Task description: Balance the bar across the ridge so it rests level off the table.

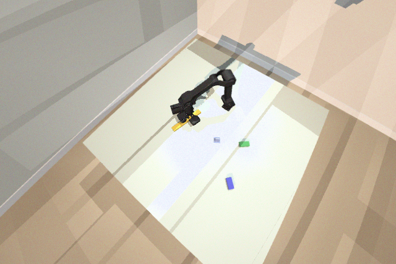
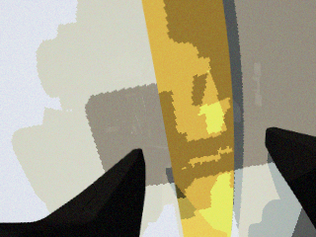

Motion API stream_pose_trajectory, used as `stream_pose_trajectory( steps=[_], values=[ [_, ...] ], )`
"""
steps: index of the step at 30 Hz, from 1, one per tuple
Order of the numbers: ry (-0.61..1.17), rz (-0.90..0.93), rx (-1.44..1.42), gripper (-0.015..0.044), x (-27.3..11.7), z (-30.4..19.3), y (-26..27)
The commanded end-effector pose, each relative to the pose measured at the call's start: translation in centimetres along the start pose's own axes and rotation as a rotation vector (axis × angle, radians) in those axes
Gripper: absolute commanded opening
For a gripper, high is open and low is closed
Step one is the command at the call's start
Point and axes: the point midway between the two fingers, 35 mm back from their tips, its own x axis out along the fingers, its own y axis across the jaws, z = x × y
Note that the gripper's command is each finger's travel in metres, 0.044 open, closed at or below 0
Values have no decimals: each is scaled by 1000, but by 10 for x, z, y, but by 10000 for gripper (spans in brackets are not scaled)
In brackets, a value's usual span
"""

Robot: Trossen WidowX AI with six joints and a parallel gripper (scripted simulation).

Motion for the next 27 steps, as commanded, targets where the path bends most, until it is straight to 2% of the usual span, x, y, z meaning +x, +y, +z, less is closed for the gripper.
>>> stream_pose_trajectory(
  steps=[1, 18, 24, 27],
  values=[
    [13, 9, -7, 315, 10, -3, 2],
    [13, 9, -7, 315, 10, -3, 2],
    [10, 3, 0, 157, 9, -2, 1],
    [10, 3, 0, 137, 9, -2, 1]
  ],
)
